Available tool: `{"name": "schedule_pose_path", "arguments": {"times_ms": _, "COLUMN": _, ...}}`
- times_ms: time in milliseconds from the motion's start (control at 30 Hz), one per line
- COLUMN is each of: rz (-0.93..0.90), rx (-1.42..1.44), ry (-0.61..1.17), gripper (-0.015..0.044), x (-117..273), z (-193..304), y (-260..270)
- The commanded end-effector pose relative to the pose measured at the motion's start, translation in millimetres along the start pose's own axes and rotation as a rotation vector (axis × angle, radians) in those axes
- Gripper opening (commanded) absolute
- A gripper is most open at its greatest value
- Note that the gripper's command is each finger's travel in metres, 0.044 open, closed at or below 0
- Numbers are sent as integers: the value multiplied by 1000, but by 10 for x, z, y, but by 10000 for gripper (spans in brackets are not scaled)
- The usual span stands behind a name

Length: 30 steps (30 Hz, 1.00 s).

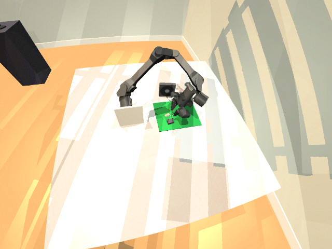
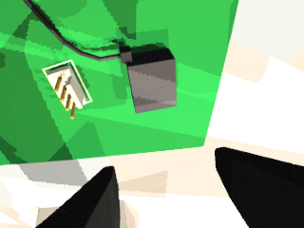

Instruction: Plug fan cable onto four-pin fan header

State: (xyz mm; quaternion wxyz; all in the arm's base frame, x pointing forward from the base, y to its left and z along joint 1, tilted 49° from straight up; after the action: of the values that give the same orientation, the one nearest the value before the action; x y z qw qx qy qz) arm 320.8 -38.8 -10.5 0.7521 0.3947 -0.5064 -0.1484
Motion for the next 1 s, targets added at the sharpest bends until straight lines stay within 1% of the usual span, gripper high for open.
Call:
{"name": "schedule_pose_path", "arguments": {"times_ms": 0, "rz": -10, "rx": -7, "ry": 4, "gripper": 210, "x": -130, "z": -75, "y": 8}}
{"name": "schedule_pose_path", "arguments": {"times_ms": 100, "rz": -11, "rx": -6, "ry": 4, "gripper": 210, "x": -388, "z": -183, "y": 12}}
{"name": "schedule_pose_path", "arguments": {"times_ms": 133, "rz": -12, "rx": -6, "ry": 4, "gripper": 210, "x": -416, "z": -193, "y": 13}}
{"name": "schedule_pose_path", "arguments": {"times_ms": 367, "rz": -12, "rx": -6, "ry": 4, "gripper": 210, "x": -451, "z": -211, "y": 12}}
{"name": "schedule_pose_path", "arguments": {"times_ms": 967, "rz": -13, "rx": -6, "ry": 4, "gripper": 210, "x": -718, "z": -328, "y": 14}}
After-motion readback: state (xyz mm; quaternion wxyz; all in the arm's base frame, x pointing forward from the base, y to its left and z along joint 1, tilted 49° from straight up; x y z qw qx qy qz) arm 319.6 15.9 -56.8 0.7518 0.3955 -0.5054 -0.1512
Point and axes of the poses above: the point midway between the two fingers, 35 mm back from their tips, its own x axis back along the fingers, its own y axis across the jaws, z = x × y, the point moved 6 cm from there along x, back along the fingers, and after that the axes turned 1 degree about x, right-handed, at the moved point
